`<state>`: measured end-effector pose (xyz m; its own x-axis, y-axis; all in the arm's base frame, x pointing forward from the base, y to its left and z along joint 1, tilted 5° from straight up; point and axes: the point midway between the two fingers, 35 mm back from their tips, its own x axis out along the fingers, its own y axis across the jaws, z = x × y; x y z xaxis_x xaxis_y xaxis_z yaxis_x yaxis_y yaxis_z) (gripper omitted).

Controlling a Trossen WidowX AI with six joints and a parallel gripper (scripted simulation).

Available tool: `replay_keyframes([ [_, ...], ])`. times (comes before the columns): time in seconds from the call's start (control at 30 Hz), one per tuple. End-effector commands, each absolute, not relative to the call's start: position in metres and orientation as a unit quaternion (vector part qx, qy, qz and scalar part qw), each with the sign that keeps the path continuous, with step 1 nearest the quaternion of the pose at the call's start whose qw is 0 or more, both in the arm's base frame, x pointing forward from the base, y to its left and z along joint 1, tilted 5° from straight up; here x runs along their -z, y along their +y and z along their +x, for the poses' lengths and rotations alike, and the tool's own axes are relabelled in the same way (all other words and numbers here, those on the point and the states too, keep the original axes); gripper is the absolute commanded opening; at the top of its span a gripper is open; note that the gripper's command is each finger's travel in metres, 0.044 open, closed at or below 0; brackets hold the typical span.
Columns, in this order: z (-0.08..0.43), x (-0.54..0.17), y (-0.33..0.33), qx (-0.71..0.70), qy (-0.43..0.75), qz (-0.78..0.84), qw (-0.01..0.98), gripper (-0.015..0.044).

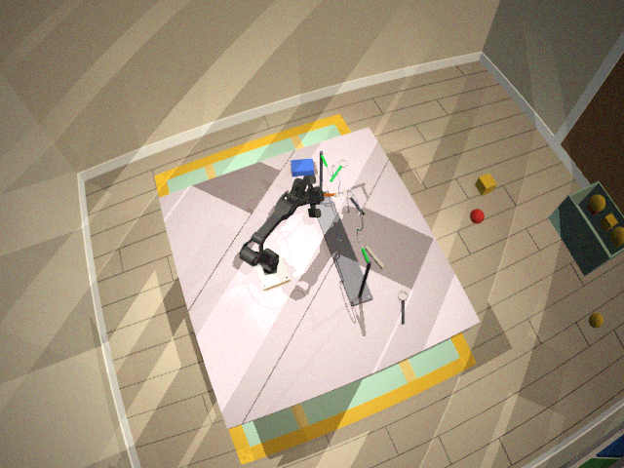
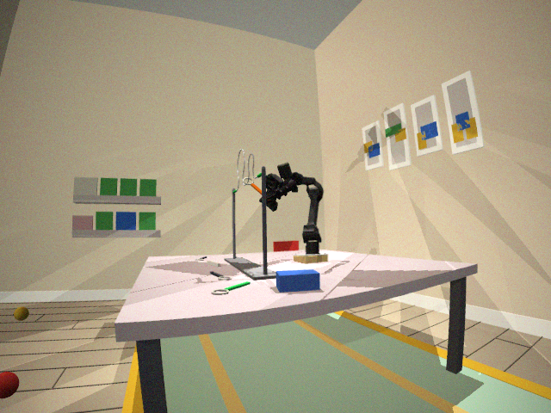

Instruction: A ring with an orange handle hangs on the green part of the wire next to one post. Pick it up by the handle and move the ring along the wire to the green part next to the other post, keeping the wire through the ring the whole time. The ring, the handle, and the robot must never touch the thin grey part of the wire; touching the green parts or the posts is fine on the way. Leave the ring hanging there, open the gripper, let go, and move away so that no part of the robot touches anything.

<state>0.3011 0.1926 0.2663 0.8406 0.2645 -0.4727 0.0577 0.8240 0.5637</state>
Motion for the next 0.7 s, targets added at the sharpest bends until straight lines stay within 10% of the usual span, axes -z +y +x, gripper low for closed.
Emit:
replay_keyframes([
  [0.0,0.302,-0.278,0.205,-0.07,0.275,0.334,0.899,-0.015],
  [0.67,0.3,-0.339,0.244,-0.125,0.265,0.538,0.791,-0.015],
])
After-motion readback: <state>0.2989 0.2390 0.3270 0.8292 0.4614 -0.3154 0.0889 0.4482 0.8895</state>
